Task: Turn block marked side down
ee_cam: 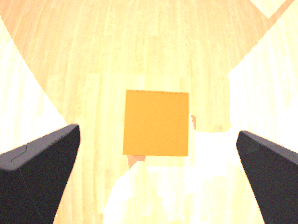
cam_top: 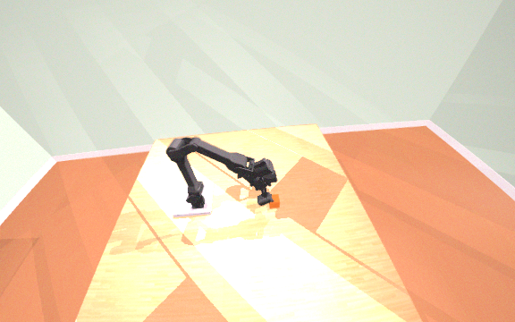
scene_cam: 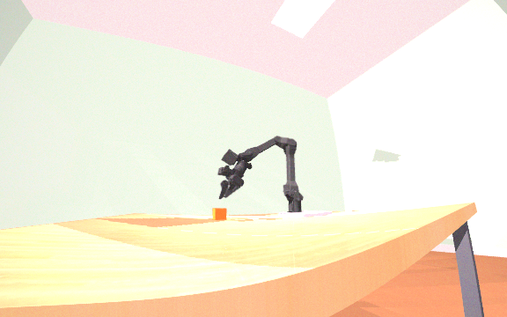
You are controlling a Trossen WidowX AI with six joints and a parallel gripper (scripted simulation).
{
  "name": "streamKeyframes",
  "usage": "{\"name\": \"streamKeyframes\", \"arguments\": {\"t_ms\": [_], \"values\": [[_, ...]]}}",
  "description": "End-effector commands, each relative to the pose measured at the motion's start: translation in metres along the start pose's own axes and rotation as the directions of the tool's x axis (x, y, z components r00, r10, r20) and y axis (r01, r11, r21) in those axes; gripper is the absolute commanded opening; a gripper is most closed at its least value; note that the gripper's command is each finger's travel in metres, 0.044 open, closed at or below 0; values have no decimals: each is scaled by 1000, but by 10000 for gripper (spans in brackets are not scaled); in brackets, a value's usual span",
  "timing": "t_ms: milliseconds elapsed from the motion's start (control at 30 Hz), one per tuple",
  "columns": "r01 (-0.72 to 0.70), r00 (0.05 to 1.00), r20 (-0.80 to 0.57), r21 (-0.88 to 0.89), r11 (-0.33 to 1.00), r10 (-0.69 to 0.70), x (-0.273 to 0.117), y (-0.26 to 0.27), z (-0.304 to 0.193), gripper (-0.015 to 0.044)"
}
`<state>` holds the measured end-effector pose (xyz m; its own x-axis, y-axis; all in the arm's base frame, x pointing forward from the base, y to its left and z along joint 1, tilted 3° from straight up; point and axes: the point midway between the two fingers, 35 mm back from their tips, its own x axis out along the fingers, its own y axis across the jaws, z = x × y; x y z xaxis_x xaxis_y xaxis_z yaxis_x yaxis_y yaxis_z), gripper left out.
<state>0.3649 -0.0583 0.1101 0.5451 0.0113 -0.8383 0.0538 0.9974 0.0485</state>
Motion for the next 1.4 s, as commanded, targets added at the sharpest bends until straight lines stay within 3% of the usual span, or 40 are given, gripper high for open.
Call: {"name": "streamKeyframes", "arguments": {"t_ms": [0,267,600,1367], "values": [[4,1000,-27,-7,1000,-4,-7,0,-1,440],[0,971,-237,0,1000,0,-4,-1,21,440],[4,867,-498,-6,1000,-6,-9,0,39,440],[3,858,-513,-7,1000,-6,38,-1,11,440]]}}
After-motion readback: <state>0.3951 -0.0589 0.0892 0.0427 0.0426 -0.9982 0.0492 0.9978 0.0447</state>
